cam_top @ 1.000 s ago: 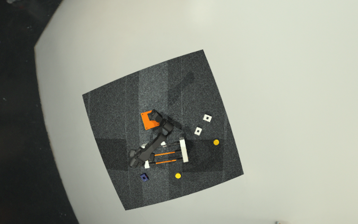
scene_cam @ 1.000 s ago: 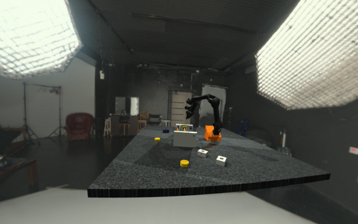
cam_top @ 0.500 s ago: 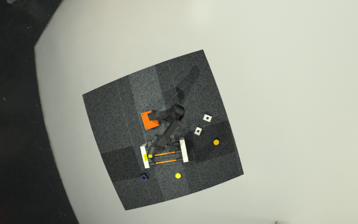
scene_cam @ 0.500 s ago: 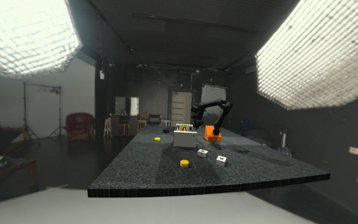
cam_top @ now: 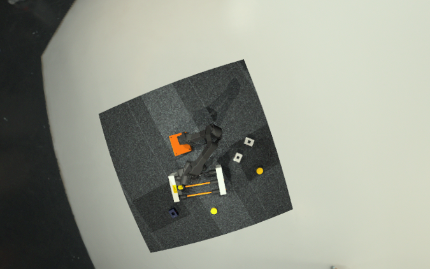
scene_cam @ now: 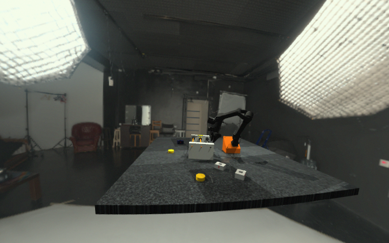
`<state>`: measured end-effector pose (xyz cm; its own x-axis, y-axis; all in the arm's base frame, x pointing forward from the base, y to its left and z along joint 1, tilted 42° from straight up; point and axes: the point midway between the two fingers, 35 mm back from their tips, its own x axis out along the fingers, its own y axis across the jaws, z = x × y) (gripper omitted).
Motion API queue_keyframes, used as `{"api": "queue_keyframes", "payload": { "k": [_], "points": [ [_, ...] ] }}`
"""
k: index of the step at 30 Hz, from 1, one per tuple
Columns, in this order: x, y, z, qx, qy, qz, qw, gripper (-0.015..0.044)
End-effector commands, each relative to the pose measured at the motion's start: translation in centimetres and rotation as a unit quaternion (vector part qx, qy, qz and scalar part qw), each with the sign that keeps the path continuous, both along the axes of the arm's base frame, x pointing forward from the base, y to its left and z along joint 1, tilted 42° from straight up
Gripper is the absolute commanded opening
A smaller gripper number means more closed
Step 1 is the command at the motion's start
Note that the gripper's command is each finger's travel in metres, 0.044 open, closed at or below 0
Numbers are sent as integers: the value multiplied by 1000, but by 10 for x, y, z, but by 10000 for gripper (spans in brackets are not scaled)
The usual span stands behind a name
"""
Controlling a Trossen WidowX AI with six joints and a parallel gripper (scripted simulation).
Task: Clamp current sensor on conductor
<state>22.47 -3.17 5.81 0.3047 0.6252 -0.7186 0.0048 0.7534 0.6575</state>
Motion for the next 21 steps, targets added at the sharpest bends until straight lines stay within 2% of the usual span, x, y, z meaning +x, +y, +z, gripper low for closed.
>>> {"api": "queue_keyframes", "payload": {
  "k": [1,21],
  "points": [
    [0,5,-5,4,4,0,1000,322],
    [9,27,-28,5,2,0,1000,322]
  ]
}}
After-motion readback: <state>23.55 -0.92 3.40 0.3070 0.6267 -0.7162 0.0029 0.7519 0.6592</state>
